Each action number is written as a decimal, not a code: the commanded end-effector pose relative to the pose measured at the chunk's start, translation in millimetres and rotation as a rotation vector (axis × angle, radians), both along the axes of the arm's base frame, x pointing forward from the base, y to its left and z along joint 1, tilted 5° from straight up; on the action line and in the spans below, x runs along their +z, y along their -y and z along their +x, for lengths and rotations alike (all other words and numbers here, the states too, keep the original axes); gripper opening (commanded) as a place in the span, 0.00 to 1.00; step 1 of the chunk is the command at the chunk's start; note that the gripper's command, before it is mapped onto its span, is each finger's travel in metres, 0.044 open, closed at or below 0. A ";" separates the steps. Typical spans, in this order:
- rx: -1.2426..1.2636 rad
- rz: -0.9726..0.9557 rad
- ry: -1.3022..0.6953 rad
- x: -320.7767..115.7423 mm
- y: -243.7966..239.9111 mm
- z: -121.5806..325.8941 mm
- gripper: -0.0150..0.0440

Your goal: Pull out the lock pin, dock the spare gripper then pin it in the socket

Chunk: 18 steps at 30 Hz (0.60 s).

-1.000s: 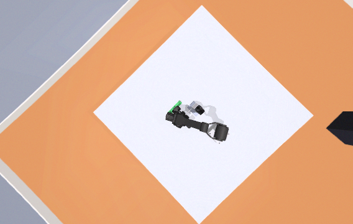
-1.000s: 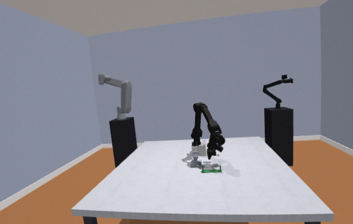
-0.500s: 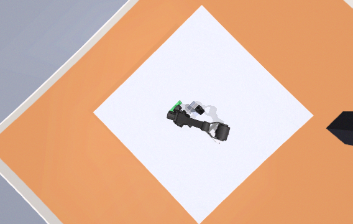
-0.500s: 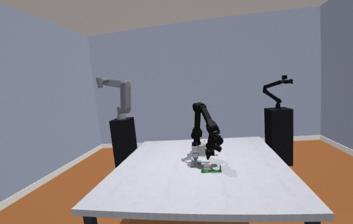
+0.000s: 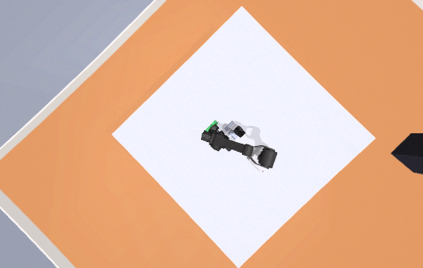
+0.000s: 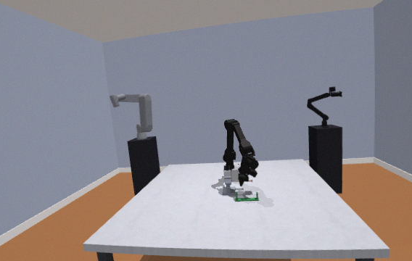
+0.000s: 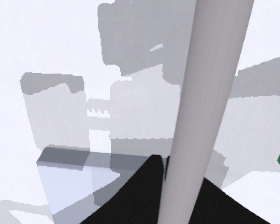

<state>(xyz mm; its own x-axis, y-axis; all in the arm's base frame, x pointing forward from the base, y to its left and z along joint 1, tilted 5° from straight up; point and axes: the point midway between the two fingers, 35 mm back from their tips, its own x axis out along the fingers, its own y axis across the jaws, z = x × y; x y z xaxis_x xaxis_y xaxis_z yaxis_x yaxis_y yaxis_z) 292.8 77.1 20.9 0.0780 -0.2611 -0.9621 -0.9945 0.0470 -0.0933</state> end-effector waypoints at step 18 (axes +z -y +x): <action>0.003 0.004 0.000 0.3 14.3 0.2 0.25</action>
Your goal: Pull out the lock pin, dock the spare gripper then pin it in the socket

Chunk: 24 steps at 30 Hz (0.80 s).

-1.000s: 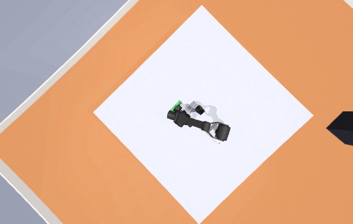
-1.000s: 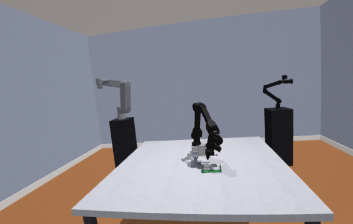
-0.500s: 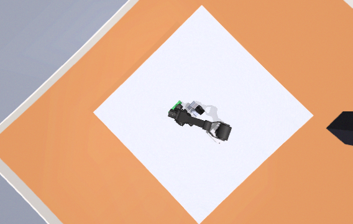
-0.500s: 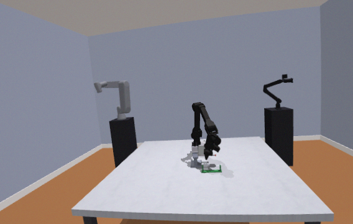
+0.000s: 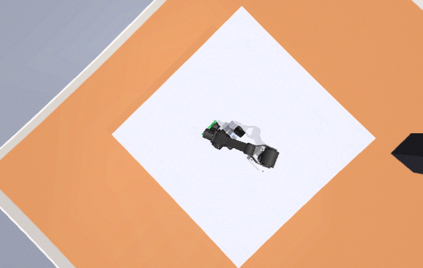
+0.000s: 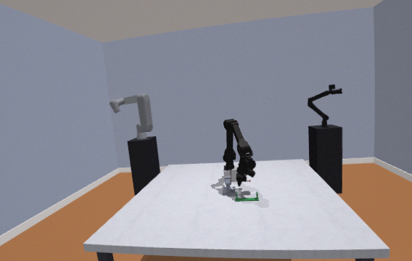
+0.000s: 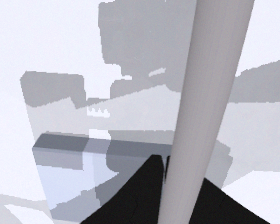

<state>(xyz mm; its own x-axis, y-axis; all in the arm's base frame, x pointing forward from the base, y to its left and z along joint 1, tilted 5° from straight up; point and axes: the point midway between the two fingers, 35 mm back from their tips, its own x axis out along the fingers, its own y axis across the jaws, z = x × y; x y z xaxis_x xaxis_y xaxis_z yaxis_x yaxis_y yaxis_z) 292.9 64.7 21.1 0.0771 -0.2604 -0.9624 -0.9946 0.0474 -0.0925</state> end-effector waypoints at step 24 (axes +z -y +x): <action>0.004 0.004 -0.001 0.1 18.4 -1.0 0.25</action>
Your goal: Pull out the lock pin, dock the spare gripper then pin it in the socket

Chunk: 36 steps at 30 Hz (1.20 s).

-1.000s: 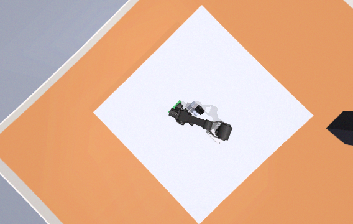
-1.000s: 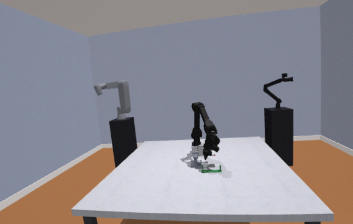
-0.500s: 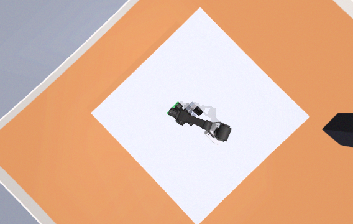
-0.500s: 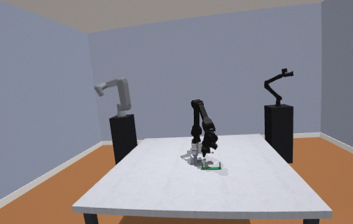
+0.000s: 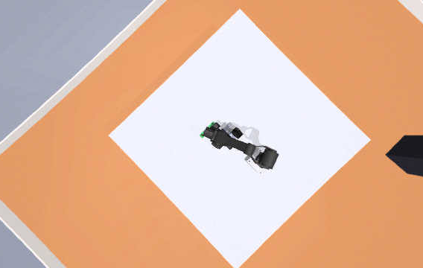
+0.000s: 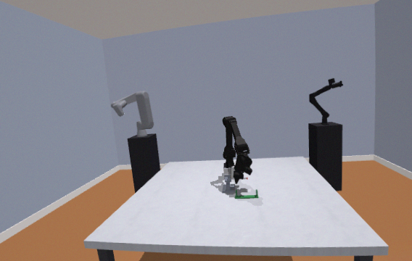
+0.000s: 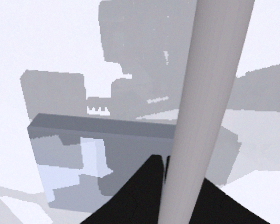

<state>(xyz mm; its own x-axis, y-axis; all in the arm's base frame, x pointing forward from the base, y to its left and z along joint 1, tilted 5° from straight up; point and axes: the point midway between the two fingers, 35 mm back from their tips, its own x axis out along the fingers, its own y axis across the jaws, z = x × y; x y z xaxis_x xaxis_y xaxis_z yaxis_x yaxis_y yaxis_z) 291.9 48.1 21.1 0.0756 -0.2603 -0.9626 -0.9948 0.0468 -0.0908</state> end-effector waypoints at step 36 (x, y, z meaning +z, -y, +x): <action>0.003 -0.002 -0.012 21.1 -10.8 -3.9 0.59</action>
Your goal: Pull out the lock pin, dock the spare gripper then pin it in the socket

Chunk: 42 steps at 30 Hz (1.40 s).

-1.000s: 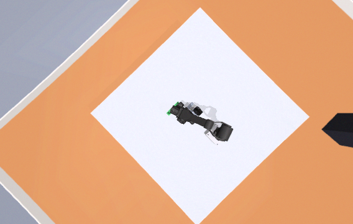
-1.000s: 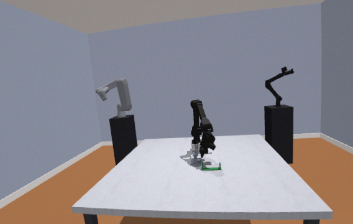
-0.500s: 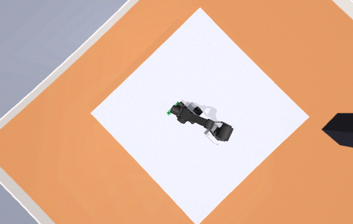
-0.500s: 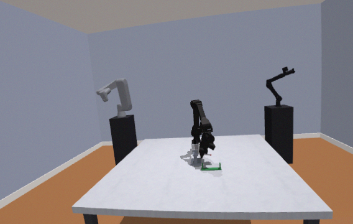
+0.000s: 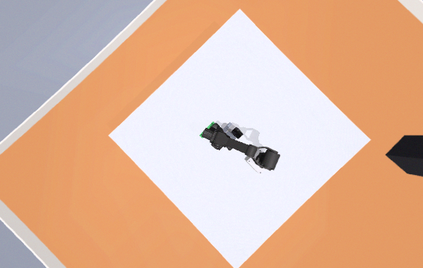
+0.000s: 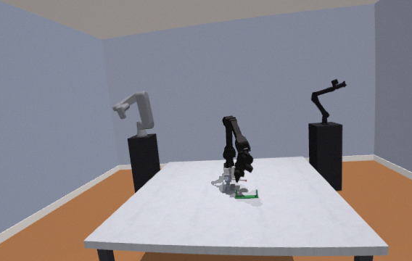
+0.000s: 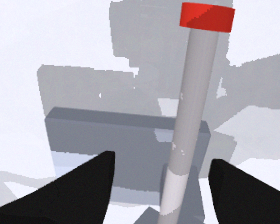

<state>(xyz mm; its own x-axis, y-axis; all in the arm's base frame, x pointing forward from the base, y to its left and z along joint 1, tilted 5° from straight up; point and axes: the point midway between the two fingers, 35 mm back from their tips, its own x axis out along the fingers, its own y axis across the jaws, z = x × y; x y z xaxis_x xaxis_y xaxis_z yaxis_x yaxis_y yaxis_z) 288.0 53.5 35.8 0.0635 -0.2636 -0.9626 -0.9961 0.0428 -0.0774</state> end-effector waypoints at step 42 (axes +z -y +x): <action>0.017 -0.016 -0.019 56.8 -44.9 -6.9 0.95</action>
<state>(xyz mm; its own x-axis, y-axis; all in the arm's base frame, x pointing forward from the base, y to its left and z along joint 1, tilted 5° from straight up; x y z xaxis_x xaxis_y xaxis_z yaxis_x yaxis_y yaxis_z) 280.7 98.4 92.9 0.0479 -0.2792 -0.9590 -0.9979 0.0284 -0.0581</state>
